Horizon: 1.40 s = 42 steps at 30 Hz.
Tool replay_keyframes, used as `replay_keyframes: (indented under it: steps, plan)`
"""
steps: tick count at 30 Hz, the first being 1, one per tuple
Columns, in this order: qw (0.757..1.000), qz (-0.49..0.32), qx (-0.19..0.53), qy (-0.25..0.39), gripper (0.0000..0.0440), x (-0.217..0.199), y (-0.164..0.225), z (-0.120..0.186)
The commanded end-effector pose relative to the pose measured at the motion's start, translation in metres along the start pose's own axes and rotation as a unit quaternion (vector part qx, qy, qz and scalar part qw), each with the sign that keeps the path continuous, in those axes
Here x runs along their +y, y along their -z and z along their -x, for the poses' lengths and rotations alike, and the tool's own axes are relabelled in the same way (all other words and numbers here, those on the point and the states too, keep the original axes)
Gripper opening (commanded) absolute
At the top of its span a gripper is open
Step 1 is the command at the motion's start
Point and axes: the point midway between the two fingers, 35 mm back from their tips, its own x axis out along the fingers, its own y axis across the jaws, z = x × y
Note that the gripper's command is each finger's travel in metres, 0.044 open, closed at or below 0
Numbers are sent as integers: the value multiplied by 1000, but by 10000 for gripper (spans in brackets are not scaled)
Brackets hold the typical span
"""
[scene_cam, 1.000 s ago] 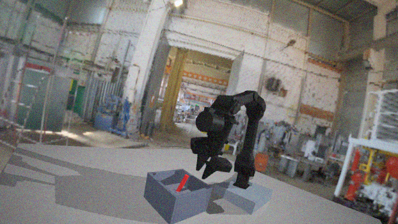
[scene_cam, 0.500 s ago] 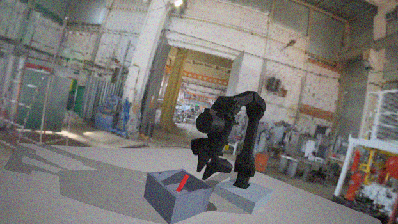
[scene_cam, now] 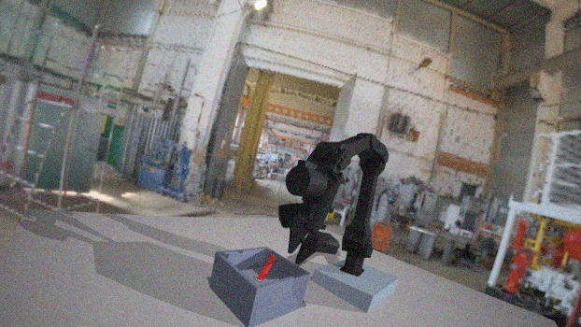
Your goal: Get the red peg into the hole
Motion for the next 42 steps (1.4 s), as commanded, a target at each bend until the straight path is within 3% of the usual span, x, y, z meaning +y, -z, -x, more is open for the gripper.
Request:
replay_keyframes:
  steps: [1, 42]
  plan:
    - [1000, -4, 1, -3, 198, 1, 1, -2]
    - [1000, -17, 7, -13, 160, 5, 0, -13]
